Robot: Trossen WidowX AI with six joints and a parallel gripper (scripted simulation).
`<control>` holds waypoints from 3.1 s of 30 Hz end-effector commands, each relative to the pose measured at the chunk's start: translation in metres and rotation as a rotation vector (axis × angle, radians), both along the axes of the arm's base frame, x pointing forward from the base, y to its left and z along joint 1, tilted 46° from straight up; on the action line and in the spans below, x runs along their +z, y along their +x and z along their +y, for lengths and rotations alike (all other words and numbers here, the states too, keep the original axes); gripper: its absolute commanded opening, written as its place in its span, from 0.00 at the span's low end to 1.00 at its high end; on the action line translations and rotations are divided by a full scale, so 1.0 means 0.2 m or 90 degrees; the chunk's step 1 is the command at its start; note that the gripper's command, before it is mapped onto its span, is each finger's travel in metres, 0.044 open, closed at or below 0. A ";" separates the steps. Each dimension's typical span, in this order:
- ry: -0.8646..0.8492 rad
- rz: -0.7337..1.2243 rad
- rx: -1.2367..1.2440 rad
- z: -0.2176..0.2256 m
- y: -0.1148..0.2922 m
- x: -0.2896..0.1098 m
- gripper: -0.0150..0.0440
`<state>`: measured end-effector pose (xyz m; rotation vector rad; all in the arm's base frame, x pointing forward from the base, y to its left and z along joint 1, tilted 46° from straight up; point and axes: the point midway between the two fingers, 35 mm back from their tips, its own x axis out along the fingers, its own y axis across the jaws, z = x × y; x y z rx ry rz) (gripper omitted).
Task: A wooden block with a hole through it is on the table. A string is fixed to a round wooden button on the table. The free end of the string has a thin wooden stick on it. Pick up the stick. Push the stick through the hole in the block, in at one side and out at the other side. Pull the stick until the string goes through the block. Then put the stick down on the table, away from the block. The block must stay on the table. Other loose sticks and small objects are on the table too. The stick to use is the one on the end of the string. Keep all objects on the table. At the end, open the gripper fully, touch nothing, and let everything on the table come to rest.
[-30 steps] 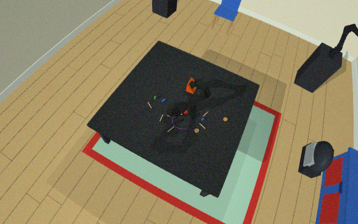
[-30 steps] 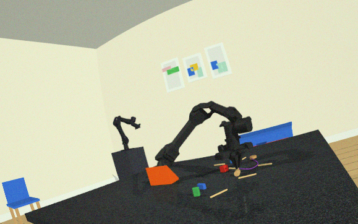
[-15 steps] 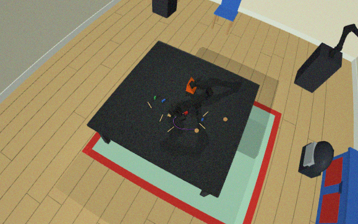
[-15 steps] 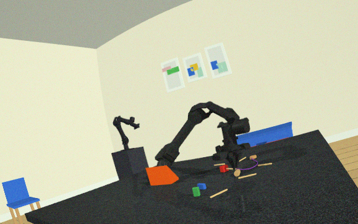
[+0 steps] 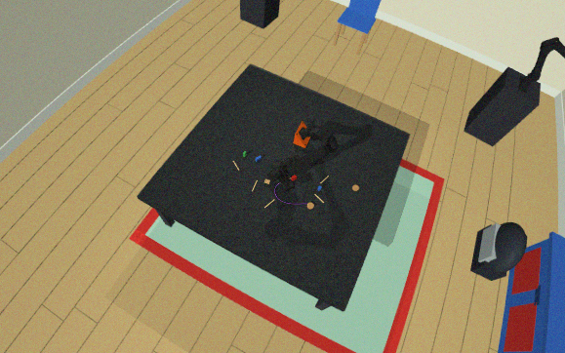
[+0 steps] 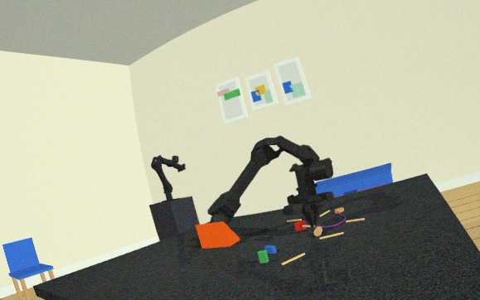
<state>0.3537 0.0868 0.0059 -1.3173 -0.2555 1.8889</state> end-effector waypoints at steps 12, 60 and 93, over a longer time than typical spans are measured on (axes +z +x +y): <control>0.003 0.001 -0.003 0.03 -0.08 0.05 0.25; -0.002 0.002 -0.001 -0.21 -0.17 0.38 0.46; -0.200 1.063 -1.058 -0.14 -0.36 0.47 0.46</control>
